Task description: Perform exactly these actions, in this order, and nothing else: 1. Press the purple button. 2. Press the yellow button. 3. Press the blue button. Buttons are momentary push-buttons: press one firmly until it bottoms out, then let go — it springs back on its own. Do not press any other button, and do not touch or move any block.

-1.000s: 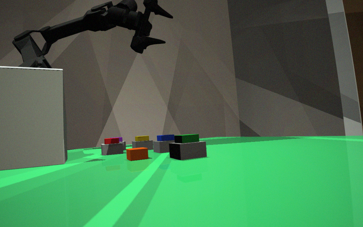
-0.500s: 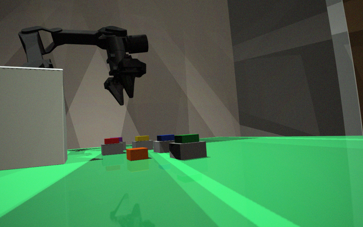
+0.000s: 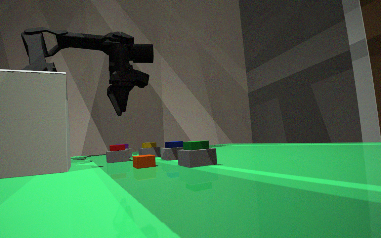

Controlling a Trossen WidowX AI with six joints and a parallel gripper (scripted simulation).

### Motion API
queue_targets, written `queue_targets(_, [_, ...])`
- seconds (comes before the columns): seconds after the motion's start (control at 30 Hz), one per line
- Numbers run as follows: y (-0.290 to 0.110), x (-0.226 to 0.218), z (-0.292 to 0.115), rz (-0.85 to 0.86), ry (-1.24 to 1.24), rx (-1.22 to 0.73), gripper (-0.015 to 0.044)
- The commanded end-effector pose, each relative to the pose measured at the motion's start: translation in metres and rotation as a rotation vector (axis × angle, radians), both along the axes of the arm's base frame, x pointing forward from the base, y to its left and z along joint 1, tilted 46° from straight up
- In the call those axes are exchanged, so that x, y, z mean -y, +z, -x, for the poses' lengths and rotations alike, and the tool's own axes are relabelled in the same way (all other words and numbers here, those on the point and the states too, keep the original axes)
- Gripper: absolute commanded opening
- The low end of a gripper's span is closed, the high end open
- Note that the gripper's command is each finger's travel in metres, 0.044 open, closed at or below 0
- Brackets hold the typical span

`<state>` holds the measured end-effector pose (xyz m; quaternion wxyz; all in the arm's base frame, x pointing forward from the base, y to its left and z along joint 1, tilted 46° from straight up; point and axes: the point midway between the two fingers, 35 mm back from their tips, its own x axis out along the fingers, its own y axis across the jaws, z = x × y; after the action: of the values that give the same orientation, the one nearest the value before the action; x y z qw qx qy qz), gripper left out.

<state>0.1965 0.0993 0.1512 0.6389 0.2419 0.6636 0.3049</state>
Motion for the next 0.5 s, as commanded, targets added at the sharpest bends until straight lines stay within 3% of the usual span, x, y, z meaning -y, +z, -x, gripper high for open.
queue_targets(0.0, [-0.014, -0.013, 0.003, 0.004, 0.000, -0.018, 0.0321])
queue_targets(0.13, [-0.041, -0.043, 0.007, -0.008, -0.002, -0.014, 0.0216])
queue_targets(0.37, [-0.042, -0.045, 0.007, -0.009, -0.002, -0.014, 0.0032])
queue_targets(0.47, [-0.042, -0.045, 0.007, -0.009, -0.002, -0.014, 0.0020])
